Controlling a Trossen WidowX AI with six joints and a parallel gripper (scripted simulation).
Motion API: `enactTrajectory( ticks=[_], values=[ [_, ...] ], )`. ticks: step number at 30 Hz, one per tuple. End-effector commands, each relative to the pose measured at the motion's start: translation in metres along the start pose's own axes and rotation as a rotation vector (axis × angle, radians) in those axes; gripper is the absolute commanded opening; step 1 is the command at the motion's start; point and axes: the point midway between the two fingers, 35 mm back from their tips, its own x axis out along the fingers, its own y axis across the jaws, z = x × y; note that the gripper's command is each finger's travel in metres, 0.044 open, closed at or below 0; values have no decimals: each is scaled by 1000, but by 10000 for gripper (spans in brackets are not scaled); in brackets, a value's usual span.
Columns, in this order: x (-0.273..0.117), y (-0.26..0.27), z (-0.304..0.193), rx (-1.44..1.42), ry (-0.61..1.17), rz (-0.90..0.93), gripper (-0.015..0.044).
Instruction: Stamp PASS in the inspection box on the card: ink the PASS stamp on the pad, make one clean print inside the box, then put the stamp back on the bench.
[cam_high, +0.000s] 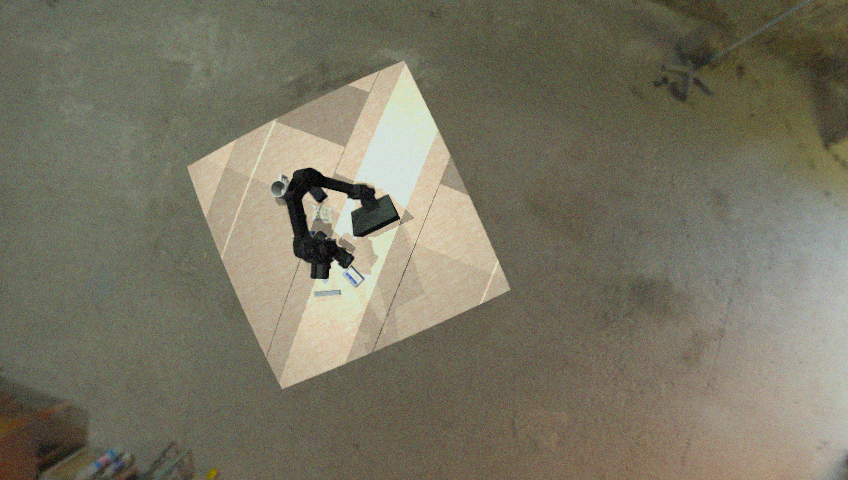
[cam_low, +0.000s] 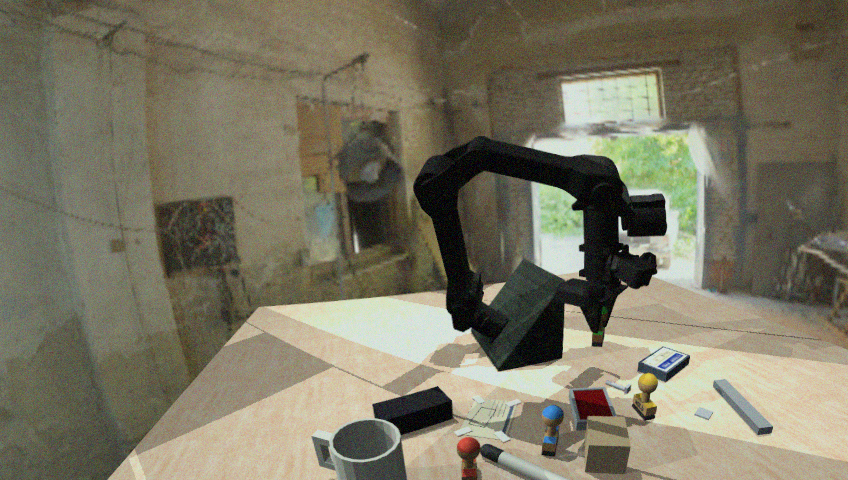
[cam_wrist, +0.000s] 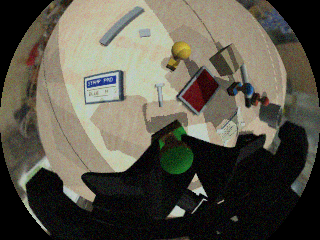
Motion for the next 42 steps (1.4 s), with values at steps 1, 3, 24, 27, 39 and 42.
enactTrajectory(
  ticks=[1, 3, 24, 27, 39, 42],
  values=[
    [4, 15, -1, 7, 7, -4, 0],
    [4, 15, -1, 7, 7, -4, 0],
    [36, 15, 2, 8, 7, -4, 0],
    [41, 15, 1, 8, 7, -5, 0],
    [61, 15, 0, 8, 7, -6, 0],
    [66, 14, 0, 8, 7, -6, 0]
  ],
)
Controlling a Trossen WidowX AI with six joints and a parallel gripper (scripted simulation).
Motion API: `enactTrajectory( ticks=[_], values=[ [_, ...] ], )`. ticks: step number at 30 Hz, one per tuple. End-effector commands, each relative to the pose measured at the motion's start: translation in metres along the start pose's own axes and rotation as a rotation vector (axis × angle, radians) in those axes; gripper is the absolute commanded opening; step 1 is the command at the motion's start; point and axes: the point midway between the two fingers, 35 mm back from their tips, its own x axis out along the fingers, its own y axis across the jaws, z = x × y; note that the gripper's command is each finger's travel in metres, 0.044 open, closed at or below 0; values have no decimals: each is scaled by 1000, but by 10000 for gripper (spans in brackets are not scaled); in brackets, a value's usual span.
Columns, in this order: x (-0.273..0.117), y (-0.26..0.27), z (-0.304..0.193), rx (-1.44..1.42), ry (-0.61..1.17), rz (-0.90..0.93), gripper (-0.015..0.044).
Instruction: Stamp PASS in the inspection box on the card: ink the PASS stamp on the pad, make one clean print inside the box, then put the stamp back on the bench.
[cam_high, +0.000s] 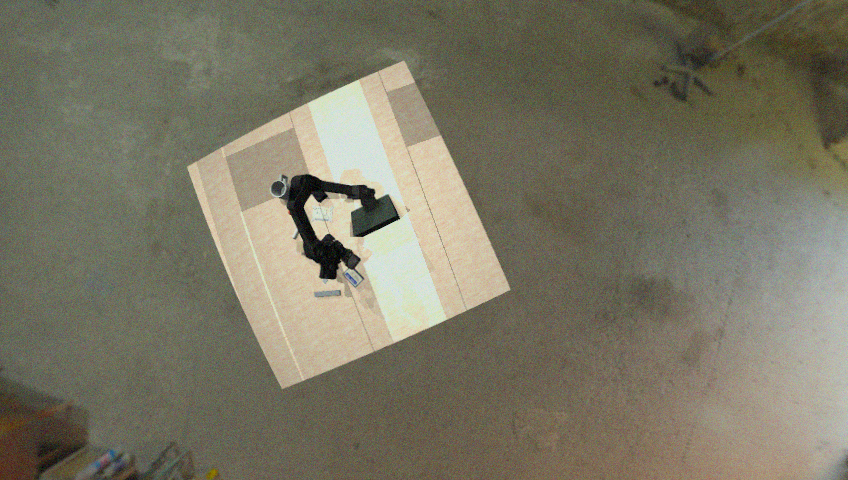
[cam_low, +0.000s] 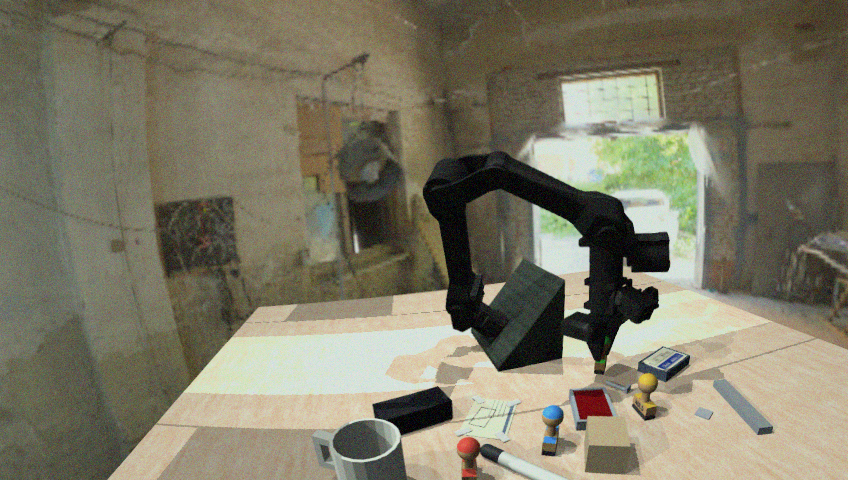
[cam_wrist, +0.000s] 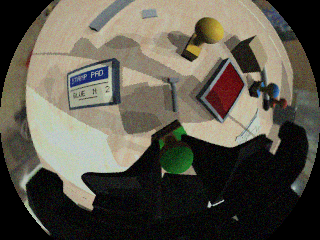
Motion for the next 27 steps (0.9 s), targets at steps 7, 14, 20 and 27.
enactTrajectory(
  ticks=[7, 14, 20, 27],
  values=[
    [13, 0, -2, -9, 4, -6, 0],
    [10, -1, -1, 0, 3, -2, 184],
    [8, 0, -1, 0, 2, -1, 266],
    [-85, 2, 3, -9, 3, 0, 266]
  ],
)
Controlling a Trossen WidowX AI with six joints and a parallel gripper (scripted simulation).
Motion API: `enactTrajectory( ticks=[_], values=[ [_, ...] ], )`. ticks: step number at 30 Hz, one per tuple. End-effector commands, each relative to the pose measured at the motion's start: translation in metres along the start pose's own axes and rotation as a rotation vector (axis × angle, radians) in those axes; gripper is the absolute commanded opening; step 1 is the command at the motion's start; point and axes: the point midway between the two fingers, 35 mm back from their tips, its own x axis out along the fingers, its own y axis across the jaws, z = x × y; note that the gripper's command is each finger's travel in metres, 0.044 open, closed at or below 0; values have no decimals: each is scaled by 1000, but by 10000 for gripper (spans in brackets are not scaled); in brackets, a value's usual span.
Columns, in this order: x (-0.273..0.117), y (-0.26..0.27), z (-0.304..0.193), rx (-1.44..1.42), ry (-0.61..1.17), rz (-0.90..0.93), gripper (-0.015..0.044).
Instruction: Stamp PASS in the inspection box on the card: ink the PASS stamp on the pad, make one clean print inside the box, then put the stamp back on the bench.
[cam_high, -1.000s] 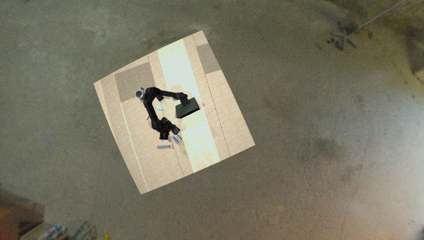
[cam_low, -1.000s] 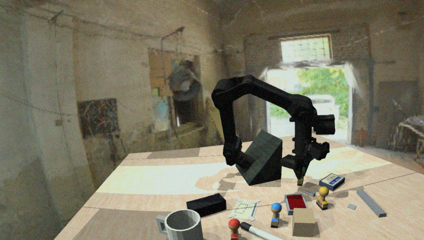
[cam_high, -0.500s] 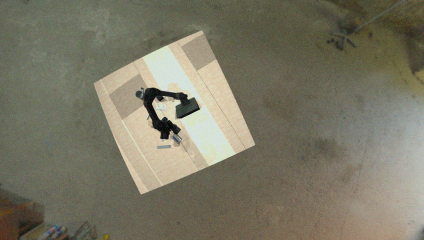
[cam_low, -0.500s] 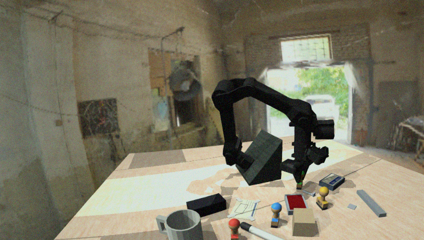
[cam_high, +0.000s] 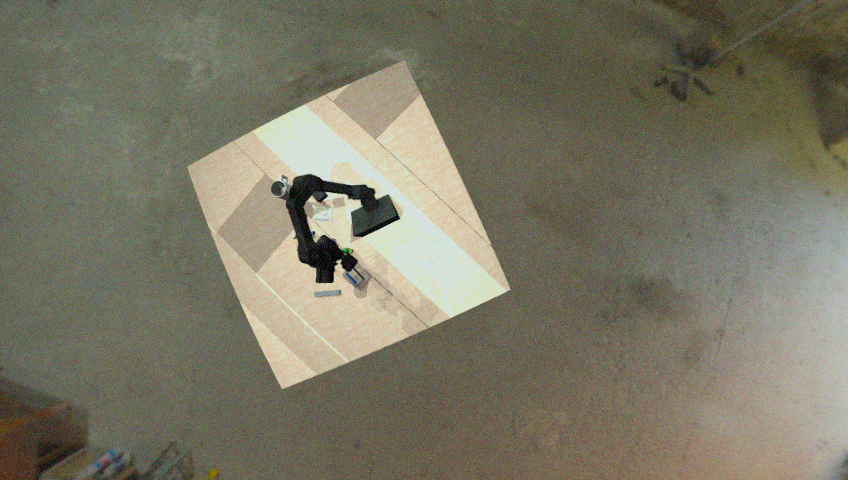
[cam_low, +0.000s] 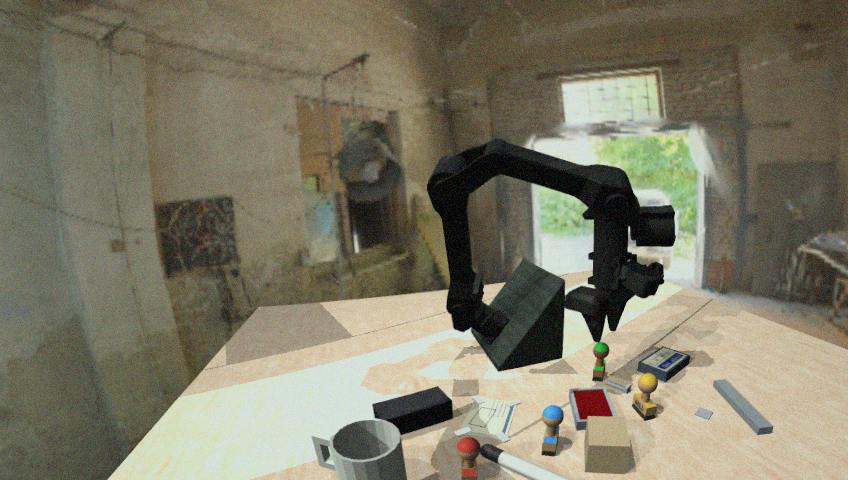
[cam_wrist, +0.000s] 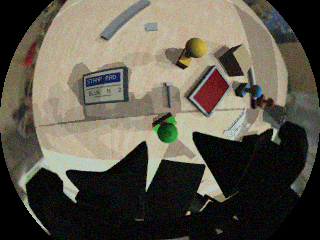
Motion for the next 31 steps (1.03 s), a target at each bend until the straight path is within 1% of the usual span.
enactTrajectory(
  ticks=[1, 3, 31],
  values=[
    [-54, 0, -5, 4, -15, 7, 266],
    [-63, -1, -7, 4, -14, 6, 266],
    [-64, -1, -6, -1, -18, 5, 266]
  ],
)
